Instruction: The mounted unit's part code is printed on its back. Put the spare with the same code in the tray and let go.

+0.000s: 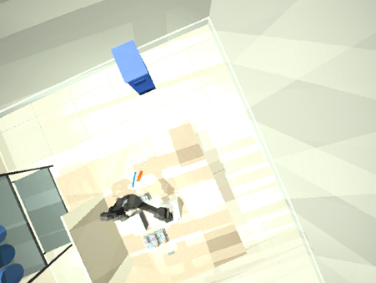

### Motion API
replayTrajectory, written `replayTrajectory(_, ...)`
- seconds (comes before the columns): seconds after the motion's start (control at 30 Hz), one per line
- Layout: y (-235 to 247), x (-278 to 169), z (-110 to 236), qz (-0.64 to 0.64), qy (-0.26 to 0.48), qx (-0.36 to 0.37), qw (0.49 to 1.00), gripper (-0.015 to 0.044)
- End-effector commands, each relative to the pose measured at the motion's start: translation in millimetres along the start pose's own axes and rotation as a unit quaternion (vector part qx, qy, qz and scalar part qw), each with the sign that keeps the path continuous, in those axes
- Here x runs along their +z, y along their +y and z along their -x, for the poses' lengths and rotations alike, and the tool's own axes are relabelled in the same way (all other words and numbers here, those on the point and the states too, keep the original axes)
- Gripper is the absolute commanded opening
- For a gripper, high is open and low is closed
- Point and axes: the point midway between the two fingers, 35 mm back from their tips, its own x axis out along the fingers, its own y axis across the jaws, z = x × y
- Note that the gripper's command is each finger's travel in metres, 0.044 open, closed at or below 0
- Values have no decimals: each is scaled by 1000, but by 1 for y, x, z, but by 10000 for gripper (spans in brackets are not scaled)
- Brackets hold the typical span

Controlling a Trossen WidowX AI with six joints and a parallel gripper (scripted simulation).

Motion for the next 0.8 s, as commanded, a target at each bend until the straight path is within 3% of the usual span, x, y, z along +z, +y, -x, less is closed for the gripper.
replayTrajectory(0.0, 1, 1, -5, 3, -1, 0, 1000, 0)
replayTrajectory(0.77, 6, -1, -28, 3, 2, 1, 1000, 0)
